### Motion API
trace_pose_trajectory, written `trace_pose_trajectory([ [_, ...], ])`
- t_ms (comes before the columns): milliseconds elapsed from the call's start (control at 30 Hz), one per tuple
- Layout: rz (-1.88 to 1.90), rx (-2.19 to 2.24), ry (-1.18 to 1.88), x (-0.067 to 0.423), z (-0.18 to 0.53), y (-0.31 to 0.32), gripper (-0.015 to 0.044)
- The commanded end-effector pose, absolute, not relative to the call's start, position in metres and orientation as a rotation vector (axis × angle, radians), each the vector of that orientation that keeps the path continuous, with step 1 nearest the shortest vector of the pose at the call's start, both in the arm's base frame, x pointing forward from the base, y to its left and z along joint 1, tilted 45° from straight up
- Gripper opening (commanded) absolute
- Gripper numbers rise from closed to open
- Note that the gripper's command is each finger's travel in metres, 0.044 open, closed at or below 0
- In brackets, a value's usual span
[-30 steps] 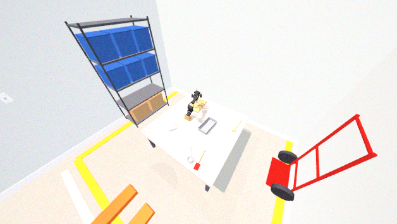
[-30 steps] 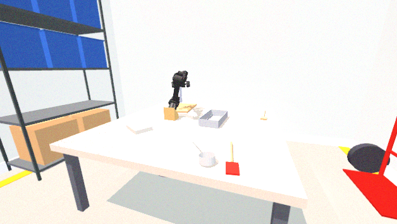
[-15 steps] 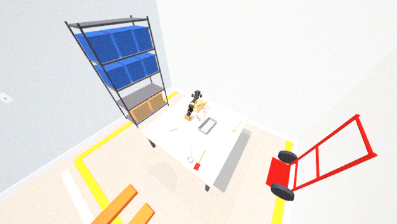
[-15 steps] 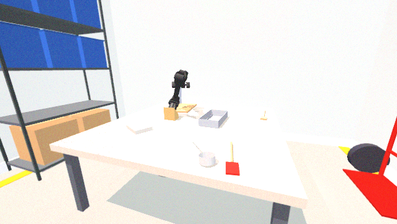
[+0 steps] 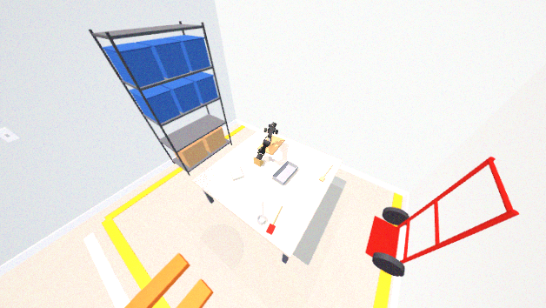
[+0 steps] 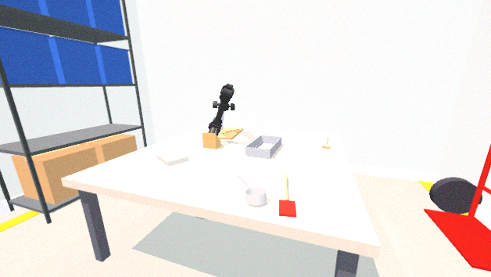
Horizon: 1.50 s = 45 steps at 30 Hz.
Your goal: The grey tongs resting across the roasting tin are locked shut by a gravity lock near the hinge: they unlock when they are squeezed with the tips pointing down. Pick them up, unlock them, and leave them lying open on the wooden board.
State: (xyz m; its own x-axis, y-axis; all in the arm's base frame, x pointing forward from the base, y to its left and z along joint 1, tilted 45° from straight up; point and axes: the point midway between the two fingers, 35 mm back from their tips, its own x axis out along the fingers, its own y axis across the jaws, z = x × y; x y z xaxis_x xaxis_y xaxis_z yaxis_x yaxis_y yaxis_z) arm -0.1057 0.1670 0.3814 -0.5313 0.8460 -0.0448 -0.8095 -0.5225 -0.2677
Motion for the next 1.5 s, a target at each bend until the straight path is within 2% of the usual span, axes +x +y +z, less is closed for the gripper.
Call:
trace_pose_trajectory([
  [0,2.114,-0.252,-0.201,-0.107,0.383,0.171,-0.0150],
  [733,1.992,-0.631,0.066,-0.113,0.370,0.186,-0.0150],
  [1467,1.777,-0.989,0.134,-0.113,0.366,0.190,-0.0150],
])
